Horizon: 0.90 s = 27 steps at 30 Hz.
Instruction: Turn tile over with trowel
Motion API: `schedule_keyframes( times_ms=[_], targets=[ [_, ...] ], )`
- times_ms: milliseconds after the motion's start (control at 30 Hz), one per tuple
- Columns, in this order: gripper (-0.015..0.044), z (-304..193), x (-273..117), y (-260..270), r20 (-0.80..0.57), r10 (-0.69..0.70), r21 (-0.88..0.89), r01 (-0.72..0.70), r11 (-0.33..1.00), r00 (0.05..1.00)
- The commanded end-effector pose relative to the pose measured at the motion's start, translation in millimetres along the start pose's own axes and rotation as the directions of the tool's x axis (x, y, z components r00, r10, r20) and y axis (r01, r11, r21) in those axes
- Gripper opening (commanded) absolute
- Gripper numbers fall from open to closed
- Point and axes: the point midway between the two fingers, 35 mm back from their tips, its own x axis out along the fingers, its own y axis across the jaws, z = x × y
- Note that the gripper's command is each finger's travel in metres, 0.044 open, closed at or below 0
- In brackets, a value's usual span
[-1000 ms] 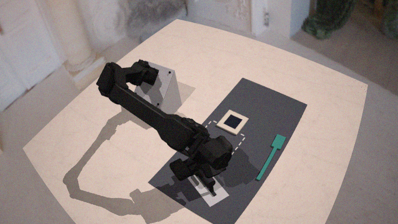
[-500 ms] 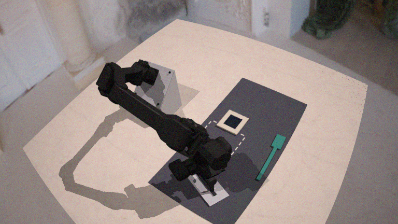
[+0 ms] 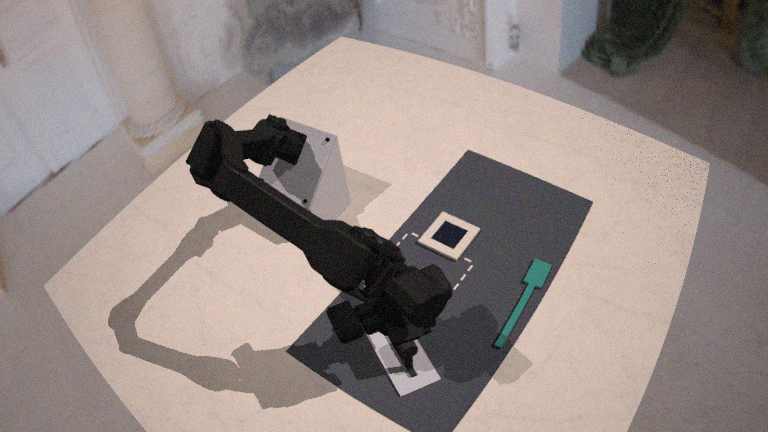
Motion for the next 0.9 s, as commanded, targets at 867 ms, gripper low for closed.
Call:
schedule_keyframes(
  times_ms=[867],
  targets=[
    [0.0235,0.5,0.6,-1.5,0.002,-0.007,0.611,0.004,0.791,1.0]
  ],
)
